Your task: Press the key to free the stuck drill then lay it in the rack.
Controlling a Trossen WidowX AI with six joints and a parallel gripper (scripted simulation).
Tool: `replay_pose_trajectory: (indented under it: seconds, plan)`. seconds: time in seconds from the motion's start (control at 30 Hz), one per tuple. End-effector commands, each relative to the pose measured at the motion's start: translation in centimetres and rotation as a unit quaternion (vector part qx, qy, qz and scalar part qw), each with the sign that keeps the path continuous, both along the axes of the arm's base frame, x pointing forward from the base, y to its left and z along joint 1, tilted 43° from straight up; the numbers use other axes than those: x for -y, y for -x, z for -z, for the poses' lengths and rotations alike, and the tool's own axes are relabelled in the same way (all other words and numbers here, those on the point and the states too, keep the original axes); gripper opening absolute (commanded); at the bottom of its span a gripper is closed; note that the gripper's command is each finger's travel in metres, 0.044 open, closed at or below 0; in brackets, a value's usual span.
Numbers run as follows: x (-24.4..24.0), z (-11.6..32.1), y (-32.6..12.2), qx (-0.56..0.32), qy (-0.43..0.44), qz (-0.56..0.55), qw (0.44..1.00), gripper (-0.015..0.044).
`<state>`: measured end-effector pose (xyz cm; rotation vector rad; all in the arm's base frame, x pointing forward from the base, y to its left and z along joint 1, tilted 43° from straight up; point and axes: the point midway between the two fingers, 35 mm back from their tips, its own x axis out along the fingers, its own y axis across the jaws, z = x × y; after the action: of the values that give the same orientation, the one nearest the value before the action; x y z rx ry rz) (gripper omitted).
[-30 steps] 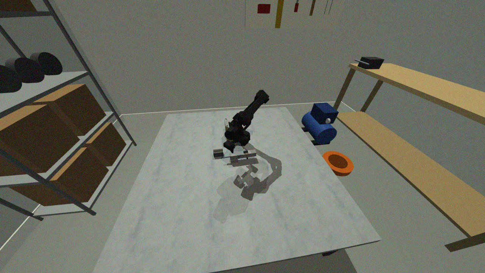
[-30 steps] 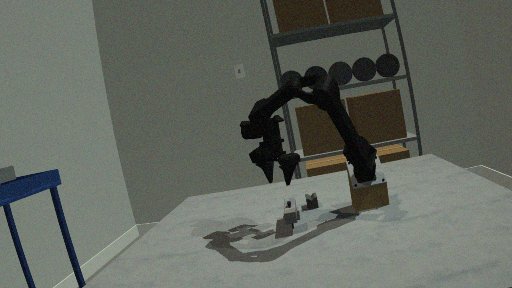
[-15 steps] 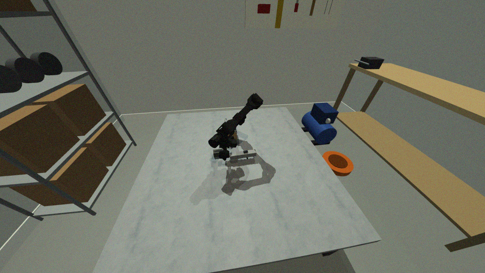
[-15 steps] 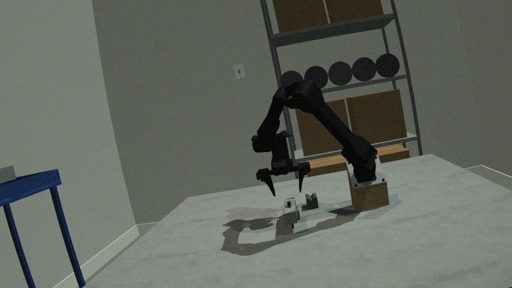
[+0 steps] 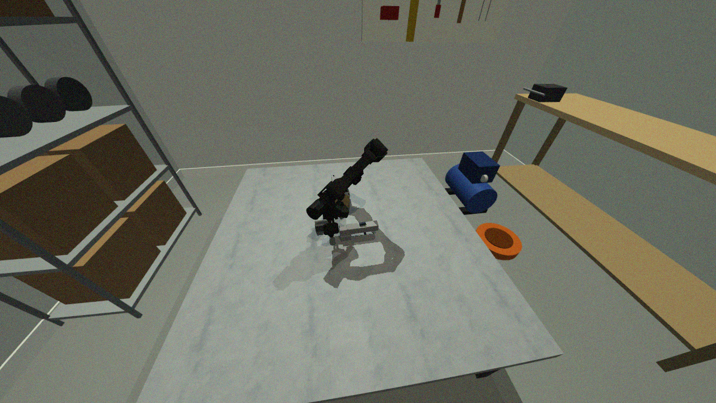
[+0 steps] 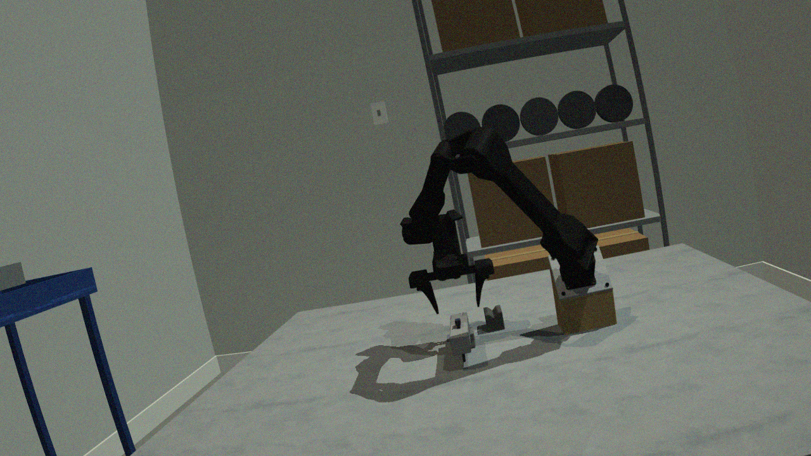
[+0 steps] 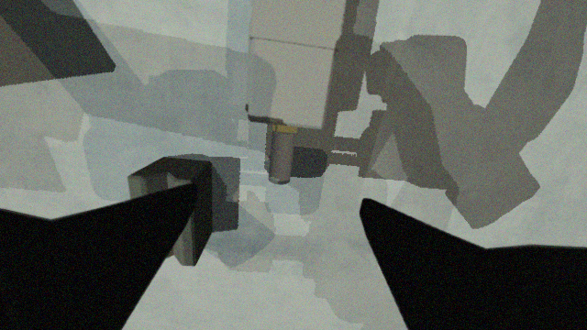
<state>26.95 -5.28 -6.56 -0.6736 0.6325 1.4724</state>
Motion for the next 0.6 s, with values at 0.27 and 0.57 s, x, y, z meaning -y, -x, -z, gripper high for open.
replay_pose_trajectory:
  seconds: [0.27,0.57]
  plan:
    - [-1.6,1.1,0.0,-0.003,-0.001,-0.001,1.000,0.0440]
    - [-2.9,1.9,0.1,-0.003,-0.002,-0.001,1.000,0.0440]
